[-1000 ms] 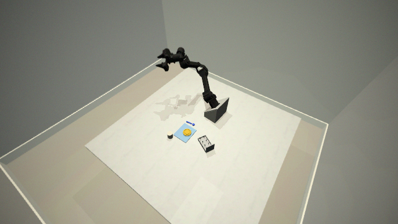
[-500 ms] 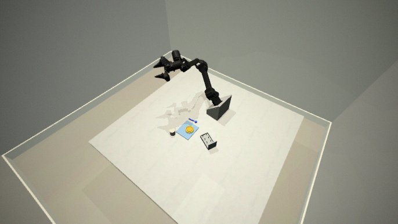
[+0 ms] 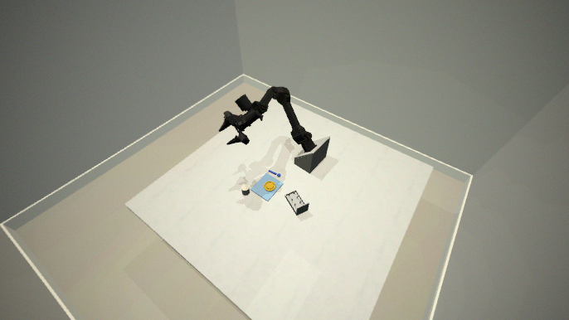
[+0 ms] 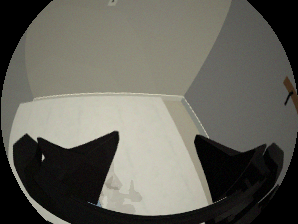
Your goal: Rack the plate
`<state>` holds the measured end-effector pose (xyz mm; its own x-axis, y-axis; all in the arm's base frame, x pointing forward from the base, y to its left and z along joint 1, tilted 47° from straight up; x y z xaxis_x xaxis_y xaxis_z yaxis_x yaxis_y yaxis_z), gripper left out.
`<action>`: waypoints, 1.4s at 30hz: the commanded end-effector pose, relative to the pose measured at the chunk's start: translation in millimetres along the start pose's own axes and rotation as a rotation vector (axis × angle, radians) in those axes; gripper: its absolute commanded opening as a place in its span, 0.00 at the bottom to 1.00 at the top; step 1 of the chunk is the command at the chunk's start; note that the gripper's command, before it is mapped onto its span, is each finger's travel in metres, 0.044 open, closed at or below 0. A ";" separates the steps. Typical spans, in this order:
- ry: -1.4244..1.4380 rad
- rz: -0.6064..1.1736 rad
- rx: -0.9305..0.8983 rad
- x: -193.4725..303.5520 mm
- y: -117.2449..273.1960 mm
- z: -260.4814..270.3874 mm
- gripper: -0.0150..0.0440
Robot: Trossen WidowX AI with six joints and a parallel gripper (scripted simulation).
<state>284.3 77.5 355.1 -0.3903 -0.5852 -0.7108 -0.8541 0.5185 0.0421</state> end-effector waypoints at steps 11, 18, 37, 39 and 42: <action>0.060 0.323 -0.193 65.4 -41.4 82.6 0.93; 0.077 0.538 -0.238 107.0 -51.6 113.8 0.93; 0.146 1.069 -0.148 203.7 -47.4 158.3 0.93; 0.146 1.069 -0.148 203.9 -47.5 158.4 0.93; 0.146 1.069 -0.148 207.1 -49.5 158.8 0.93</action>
<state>300.6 32.1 98.3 -0.9842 0.0419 -0.1721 -0.0877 0.7293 0.6786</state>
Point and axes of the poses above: the point midway between the two fingers, 35 mm back from their tips, its own y axis back along the fingers, its own z axis across the jaws, x = y × z, the point moved 10 cm from there along y, back along the fingers, and after that the axes turned 14 degrees about -y, right-handed, at the moved point
